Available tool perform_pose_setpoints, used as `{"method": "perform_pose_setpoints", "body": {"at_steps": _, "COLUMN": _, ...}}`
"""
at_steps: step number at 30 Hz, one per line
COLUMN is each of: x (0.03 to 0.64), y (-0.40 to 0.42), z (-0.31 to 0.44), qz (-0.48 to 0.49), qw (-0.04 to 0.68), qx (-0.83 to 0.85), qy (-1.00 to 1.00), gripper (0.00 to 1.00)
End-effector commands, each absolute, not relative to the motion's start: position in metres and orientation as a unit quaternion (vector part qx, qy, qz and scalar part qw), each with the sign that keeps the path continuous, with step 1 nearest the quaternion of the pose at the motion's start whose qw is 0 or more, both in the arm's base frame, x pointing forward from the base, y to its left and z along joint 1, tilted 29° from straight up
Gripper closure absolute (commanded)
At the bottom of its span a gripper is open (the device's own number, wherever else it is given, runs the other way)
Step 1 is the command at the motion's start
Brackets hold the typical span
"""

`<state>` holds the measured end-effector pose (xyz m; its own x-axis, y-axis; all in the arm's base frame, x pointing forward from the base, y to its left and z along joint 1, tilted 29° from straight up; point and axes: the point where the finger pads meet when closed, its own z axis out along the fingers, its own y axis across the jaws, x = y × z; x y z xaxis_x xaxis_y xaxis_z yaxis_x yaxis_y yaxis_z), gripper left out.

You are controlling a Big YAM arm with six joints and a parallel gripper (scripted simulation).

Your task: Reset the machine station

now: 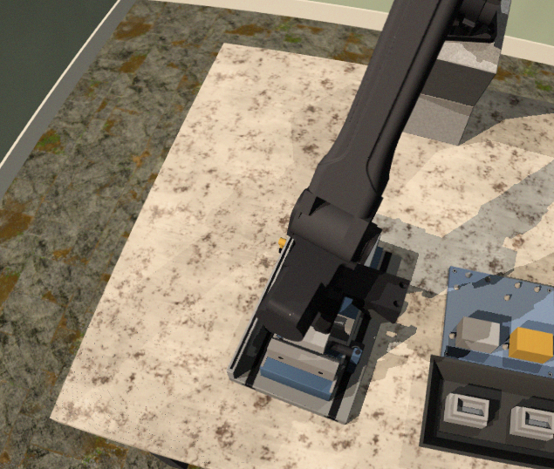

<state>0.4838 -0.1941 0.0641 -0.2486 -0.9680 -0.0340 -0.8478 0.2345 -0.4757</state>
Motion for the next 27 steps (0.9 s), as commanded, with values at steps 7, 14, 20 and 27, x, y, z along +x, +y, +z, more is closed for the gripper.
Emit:
{"method": "perform_pose_setpoints", "body": {"at_steps": 7, "x": 0.5010, "y": -0.1952, "z": 0.0736, "qz": -0.190, "qw": 0.169, "qx": -0.588, "qy": 0.768, "gripper": 1.00}}
{"method": "perform_pose_setpoints", "body": {"at_steps": 14, "x": 0.5034, "y": -0.1952, "z": 0.0741, "qz": -0.190, "qw": 0.169, "qx": -0.589, "qy": 0.767, "gripper": 1.00}}
{"method": "perform_pose_setpoints", "body": {"at_steps": 20, "x": 0.5053, "y": -0.1956, "z": 0.0757, "qz": -0.191, "qw": 0.170, "qx": -0.589, "qy": 0.767, "gripper": 1.00}}
{"method": "perform_pose_setpoints", "body": {"at_steps": 27, "x": 0.5070, "y": -0.1959, "z": 0.0765, "qz": -0.192, "qw": 0.170, "qx": -0.589, "qy": 0.767, "gripper": 1.00}}
